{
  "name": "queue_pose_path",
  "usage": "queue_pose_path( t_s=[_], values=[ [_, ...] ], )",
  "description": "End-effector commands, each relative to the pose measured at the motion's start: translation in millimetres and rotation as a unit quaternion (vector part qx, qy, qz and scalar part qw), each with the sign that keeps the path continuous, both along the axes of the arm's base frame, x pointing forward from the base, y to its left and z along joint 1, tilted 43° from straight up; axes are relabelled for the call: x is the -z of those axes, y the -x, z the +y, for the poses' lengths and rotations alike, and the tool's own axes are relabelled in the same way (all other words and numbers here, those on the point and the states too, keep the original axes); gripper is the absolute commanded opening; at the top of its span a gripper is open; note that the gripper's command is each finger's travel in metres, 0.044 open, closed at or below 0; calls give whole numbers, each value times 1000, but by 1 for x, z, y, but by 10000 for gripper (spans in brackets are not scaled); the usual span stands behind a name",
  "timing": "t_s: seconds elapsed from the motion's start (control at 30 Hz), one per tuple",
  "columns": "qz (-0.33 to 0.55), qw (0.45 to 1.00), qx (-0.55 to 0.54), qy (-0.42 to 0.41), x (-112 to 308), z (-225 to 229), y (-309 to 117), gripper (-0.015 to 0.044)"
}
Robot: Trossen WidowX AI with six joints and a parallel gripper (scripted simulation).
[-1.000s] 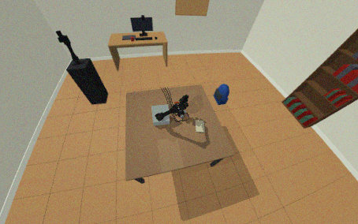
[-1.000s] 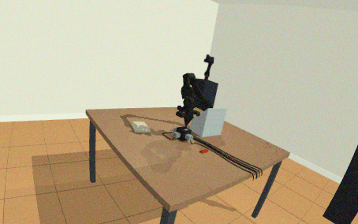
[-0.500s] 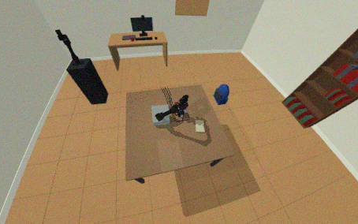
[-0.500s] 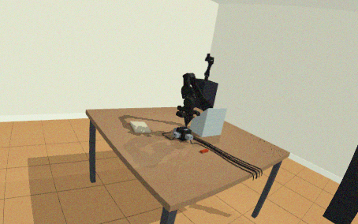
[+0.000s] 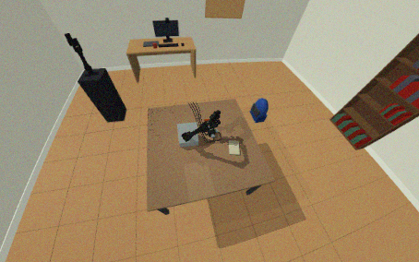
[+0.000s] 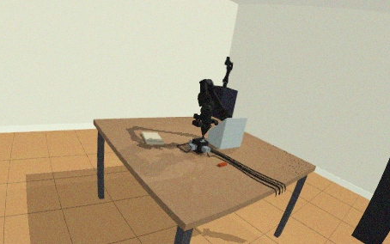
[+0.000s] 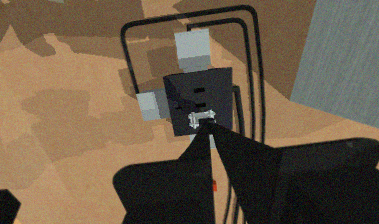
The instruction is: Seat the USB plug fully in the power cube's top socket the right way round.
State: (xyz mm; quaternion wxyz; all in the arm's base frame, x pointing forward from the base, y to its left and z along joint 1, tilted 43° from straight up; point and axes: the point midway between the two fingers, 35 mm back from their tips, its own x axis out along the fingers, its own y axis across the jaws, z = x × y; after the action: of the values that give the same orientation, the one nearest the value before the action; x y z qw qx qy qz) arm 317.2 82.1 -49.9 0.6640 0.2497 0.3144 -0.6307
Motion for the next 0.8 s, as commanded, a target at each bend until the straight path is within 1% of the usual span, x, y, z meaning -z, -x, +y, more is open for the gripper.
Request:
queue_pose_path(
  t_s=[0.0,0.77],
  values=[
    [-6,1000,3,-5,-4,5,-2,0],
    [-6,1000,3,-6,-15,15,-2,0]
  ],
)
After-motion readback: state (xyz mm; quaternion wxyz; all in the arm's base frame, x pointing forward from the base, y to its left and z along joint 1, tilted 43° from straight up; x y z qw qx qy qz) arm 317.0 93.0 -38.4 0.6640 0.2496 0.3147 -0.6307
